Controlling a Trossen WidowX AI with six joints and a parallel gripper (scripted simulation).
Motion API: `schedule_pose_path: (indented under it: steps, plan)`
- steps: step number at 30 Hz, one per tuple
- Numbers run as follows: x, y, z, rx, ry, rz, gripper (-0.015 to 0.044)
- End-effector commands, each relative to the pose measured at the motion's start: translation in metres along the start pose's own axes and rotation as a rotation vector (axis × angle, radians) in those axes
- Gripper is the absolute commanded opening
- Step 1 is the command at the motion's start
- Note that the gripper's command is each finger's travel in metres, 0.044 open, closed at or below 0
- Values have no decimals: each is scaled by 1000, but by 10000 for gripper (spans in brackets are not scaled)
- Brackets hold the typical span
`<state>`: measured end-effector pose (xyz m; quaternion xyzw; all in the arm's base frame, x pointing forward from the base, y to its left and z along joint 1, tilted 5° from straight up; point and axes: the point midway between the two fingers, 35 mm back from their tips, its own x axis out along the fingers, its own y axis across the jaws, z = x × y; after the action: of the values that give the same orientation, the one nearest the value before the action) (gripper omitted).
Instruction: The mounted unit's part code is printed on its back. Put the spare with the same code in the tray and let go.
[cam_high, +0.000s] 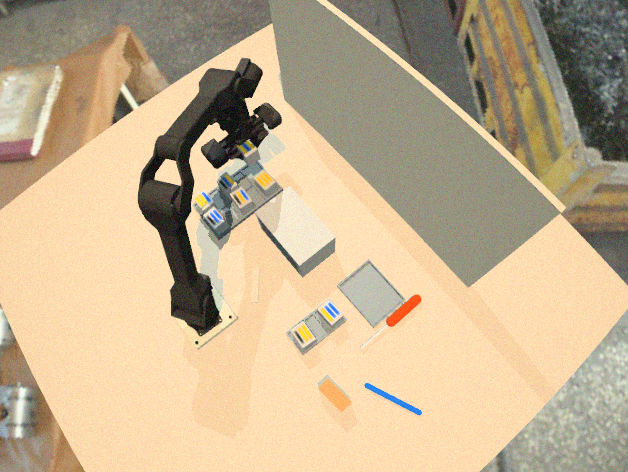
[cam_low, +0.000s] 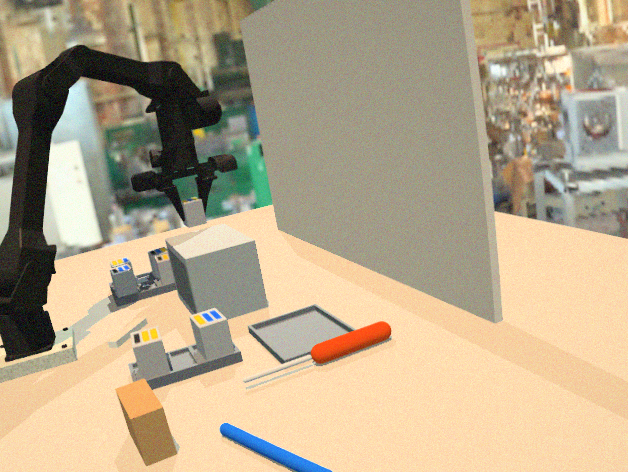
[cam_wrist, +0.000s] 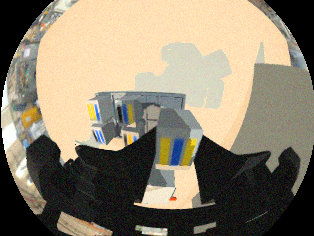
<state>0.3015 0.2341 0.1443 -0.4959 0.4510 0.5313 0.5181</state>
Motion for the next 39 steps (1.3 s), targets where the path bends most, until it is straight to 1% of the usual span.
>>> schedule_pose_path:
  steps: [1, 15, 20, 28, 39]
  plan:
    - [-13, -1, 1, 0, -3, -6, 0]
    - [-71, 6, 0, 1, -4, -10, 0]
    - [-74, 4, -4, 2, -4, -12, 0]
    - [-77, -22, -46, 12, -1, -26, 0]
    - [-77, -42, -107, 88, -1, -23, 0]
